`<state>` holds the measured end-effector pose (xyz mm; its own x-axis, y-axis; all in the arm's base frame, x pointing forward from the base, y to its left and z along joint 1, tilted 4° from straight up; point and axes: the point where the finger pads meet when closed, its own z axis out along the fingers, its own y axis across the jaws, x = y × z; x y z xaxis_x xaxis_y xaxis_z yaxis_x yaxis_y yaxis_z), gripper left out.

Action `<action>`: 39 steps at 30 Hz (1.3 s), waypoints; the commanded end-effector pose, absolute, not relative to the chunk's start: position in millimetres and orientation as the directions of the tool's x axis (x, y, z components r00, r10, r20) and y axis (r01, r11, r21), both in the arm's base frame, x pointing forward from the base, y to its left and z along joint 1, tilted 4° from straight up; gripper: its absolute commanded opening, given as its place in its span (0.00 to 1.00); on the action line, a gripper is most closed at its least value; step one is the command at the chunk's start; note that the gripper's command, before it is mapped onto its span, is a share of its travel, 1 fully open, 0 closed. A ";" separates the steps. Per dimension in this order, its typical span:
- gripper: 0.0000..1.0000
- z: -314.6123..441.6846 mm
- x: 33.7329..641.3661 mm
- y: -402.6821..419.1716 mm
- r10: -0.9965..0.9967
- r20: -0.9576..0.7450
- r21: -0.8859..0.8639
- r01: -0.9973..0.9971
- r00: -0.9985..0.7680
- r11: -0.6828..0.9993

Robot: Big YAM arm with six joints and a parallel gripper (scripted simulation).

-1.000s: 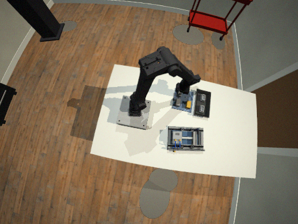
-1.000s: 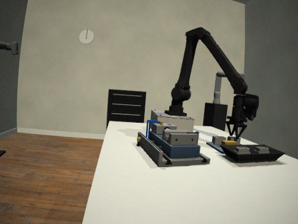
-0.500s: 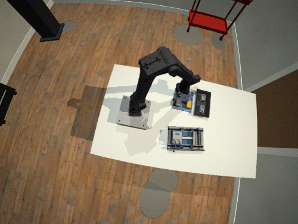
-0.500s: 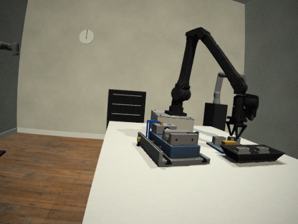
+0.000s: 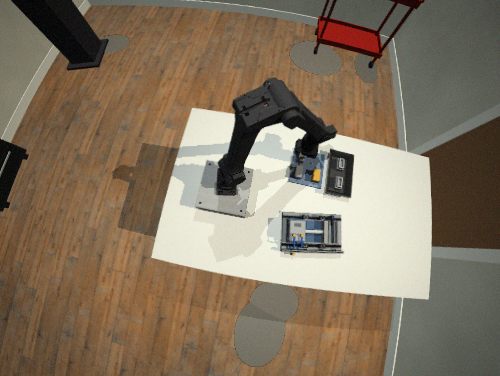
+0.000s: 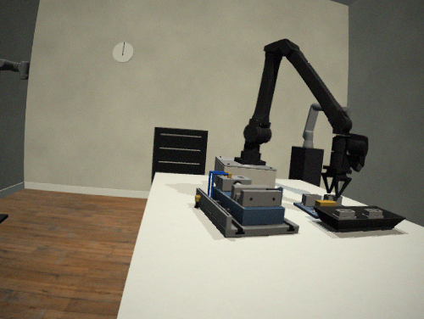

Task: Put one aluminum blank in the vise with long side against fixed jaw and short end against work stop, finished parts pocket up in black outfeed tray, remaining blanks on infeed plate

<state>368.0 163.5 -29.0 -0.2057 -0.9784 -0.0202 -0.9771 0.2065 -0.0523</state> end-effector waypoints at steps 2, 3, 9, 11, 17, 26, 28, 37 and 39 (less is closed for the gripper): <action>0.64 -22.2 388.4 170.4 -0.979 -0.050 -0.090 -0.976 -0.196 0.200; 0.64 -23.3 387.9 170.2 -0.979 -0.048 -0.088 -0.976 -0.196 0.200; 0.64 -28.8 384.8 168.7 -0.979 -0.042 -0.079 -0.977 -0.197 0.200; 0.64 -30.3 383.8 168.2 -0.980 -0.041 -0.077 -0.977 -0.197 0.200; 0.64 -32.7 381.6 167.1 -0.980 -0.039 -0.075 -0.977 -0.197 0.200; 0.64 -36.7 378.4 165.6 -0.980 -0.034 -0.068 -0.977 -0.198 0.200; 0.64 -37.9 377.5 165.1 -0.980 -0.033 -0.066 -0.978 -0.198 0.200; 0.64 -37.8 376.4 164.5 -0.980 -0.034 -0.067 -0.977 -0.198 0.200; 0.64 -37.3 376.3 164.5 -0.980 -0.034 -0.068 -0.977 -0.198 0.200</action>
<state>370.1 164.5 -36.8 -0.2056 -0.9784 -0.0214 -0.9770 0.2065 -0.0539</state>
